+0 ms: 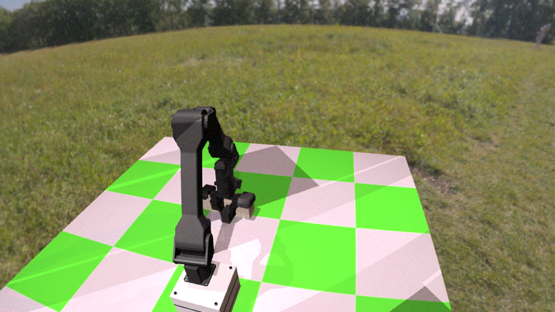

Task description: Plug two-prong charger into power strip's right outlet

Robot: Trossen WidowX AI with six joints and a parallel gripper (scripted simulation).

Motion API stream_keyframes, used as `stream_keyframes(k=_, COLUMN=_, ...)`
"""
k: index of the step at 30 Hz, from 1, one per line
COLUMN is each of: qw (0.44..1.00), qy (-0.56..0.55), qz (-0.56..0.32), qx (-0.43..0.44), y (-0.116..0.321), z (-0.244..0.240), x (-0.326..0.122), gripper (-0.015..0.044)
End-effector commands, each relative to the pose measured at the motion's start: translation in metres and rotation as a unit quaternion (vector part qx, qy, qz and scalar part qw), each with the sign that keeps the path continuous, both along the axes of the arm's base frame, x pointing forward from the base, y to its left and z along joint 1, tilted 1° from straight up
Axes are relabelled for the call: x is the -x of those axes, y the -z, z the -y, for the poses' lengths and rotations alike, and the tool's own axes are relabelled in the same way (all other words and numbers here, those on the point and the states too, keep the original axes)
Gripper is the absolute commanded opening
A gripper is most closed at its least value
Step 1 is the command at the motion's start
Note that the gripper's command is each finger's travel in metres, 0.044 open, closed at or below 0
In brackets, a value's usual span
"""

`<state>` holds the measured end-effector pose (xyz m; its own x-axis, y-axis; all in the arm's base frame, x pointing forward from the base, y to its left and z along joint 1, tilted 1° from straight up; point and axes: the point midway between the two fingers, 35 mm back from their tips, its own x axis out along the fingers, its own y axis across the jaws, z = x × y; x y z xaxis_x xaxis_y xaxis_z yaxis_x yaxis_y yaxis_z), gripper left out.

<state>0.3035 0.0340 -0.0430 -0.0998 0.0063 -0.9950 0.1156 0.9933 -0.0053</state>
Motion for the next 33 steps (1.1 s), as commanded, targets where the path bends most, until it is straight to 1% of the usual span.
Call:
stream_keyframes(k=1, qw=1.0, qy=0.001, qz=0.024, qx=0.002, y=-0.002, z=0.002, x=-0.012, gripper=0.0)
stream_keyframes(k=8, qw=1.0, qy=0.001, qz=0.024, qx=0.002, y=-0.002, z=0.002, x=-0.011, gripper=0.0)
stream_keyframes(k=9, qw=1.0, qy=0.0, qz=0.002, qx=0.0, y=0.0, z=0.0, x=0.0, gripper=0.0)
stream_keyframes(k=18, qw=1.0, qy=0.0, qz=0.002, qx=0.0, y=0.0, z=0.0, x=0.0, gripper=0.0)
stream_keyframes(k=33, qw=1.0, qy=0.0, qz=0.002, qx=0.0, y=0.0, z=0.0, x=0.0, gripper=0.0394)
